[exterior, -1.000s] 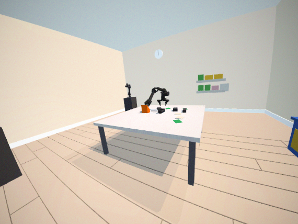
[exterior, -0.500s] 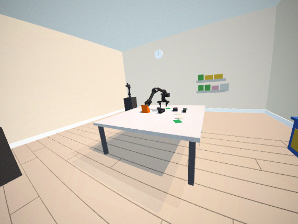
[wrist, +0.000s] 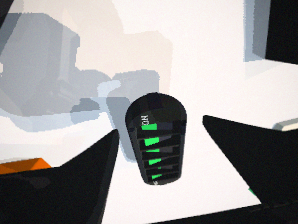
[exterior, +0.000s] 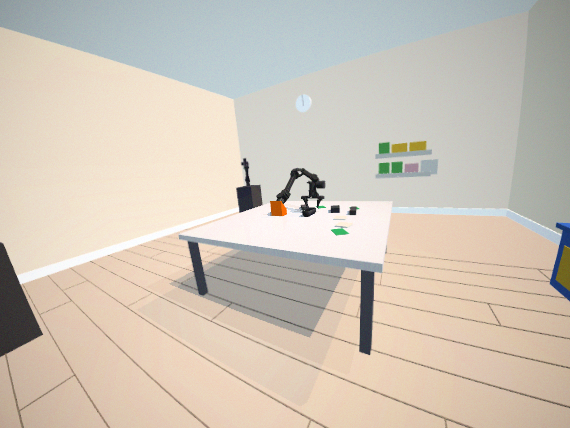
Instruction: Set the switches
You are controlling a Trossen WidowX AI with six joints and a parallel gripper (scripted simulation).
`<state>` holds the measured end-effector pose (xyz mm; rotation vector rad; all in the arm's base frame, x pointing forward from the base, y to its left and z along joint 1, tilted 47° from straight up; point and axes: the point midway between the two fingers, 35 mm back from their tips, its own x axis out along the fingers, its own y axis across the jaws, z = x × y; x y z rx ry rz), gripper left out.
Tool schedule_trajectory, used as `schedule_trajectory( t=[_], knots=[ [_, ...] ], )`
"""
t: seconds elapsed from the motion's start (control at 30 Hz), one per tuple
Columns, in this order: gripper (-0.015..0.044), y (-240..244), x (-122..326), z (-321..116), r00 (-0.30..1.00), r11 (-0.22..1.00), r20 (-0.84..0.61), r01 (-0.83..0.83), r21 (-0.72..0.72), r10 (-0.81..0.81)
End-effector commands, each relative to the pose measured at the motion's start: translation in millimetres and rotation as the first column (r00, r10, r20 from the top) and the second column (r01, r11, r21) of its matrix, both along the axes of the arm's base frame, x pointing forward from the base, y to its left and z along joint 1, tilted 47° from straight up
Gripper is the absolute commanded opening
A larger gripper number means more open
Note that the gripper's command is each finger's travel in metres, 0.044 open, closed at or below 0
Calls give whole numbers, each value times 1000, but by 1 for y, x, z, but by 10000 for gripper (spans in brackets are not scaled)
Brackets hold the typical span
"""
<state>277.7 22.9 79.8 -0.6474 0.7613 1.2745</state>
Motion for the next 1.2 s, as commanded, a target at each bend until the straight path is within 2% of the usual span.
schedule_trajectory(
  t=[0.0, 0.2, 0.33, 0.37, 1.17],
  knots=[
    [440, 6, -1, -5, 1000, 1000, -8, 3, 9, -3],
    [440, 11, -1, -10, 1000, 1000, -8, 3, 10, -3],
    [335, 11, -1, -10, 1000, 1000, -8, 3, 10, -3],
    [328, 11, -1, -10, 1000, 1000, -8, 3, 10, -3],
    [336, 5, -2, -7, 1000, 1000, -7, 3, 13, -3]
  ],
)
